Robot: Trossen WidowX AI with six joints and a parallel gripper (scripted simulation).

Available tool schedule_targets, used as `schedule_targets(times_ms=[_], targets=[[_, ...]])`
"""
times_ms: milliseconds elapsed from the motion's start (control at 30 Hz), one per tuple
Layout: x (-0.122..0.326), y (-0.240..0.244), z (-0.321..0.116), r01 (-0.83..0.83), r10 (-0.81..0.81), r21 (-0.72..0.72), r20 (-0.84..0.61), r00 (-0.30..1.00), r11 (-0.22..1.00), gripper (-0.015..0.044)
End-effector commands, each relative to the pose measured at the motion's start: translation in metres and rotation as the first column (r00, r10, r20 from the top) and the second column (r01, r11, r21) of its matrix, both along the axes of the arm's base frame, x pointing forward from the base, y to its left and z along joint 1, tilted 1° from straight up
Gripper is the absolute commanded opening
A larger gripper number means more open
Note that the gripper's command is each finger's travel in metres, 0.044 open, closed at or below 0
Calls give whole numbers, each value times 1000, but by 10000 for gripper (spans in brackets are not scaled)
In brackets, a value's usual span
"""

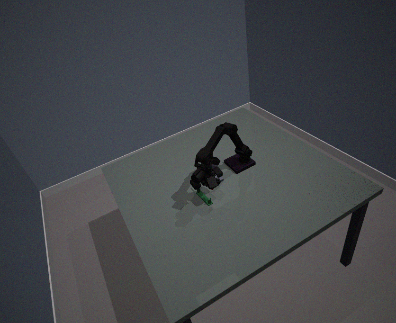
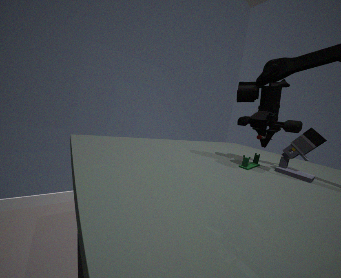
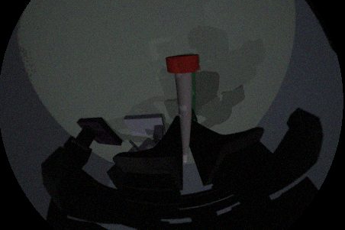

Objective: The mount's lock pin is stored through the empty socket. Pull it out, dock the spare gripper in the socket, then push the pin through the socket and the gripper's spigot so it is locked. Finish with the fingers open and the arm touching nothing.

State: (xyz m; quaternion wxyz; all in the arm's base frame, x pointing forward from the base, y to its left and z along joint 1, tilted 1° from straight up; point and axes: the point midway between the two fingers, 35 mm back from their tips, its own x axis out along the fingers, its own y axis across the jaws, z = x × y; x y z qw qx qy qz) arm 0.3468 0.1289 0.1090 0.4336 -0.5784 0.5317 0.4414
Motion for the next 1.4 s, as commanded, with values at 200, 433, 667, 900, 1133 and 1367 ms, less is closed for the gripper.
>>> schedule_targets(times_ms=[200,433,667,900,1133,1367], targets=[[-29,5,8,30,-30,10,1,1000,1000,0],[-51,6,12,48,-48,12,-1,999,999,0],[-67,7,13,62,-62,13,-4,998,998,0],[-66,8,-4,63,-63,14,-6,998,998,0],[-65,8,-34,65,-65,15,-9,998,998,0],[-65,6,-39,67,-67,16,-5,998,998,0]])
